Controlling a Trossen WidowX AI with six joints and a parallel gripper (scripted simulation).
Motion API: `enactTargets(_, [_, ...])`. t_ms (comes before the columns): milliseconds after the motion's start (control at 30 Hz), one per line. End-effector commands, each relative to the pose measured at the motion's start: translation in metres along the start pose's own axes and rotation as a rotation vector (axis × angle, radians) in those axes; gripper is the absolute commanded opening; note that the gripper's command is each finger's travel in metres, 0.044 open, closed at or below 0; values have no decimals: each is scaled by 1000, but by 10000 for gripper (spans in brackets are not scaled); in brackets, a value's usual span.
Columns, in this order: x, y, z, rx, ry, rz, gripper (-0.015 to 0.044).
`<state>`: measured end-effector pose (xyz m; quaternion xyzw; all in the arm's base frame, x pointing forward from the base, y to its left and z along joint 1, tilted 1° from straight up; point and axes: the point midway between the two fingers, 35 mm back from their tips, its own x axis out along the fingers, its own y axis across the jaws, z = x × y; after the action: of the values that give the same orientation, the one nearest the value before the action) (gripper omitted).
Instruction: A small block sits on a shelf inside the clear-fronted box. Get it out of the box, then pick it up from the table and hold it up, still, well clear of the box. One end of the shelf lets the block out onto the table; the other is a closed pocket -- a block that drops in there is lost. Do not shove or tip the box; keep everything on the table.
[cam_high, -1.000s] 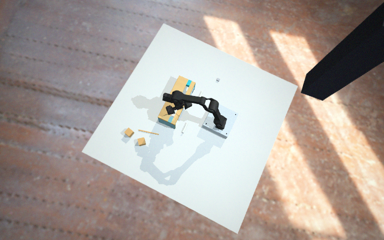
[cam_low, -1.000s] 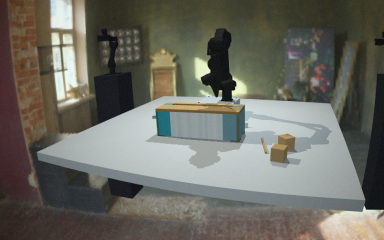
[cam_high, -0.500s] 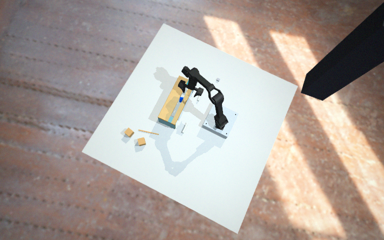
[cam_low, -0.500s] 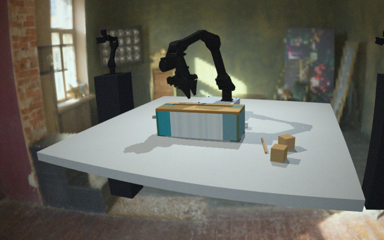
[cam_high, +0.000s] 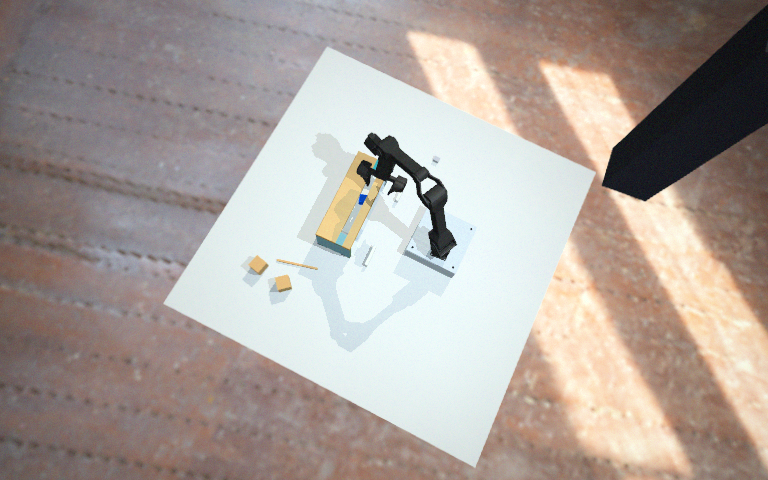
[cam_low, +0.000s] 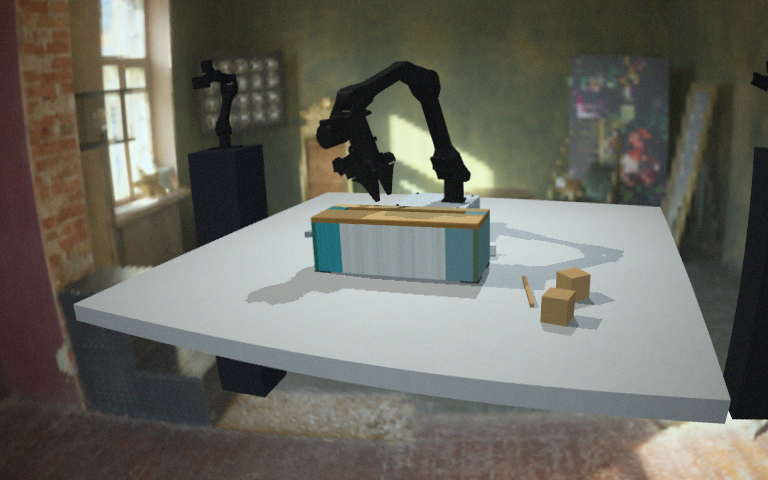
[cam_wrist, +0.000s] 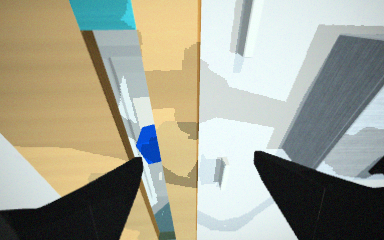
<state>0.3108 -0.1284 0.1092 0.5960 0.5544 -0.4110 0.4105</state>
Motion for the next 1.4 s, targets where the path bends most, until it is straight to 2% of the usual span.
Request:
enactTargets(0, [8, 0, 2, 6, 7, 0, 400])
enactTargets(1200, [63, -7, 21, 6, 7, 0, 400])
enactTargets(1367, [58, -6, 19, 7, 1, 0, 400])
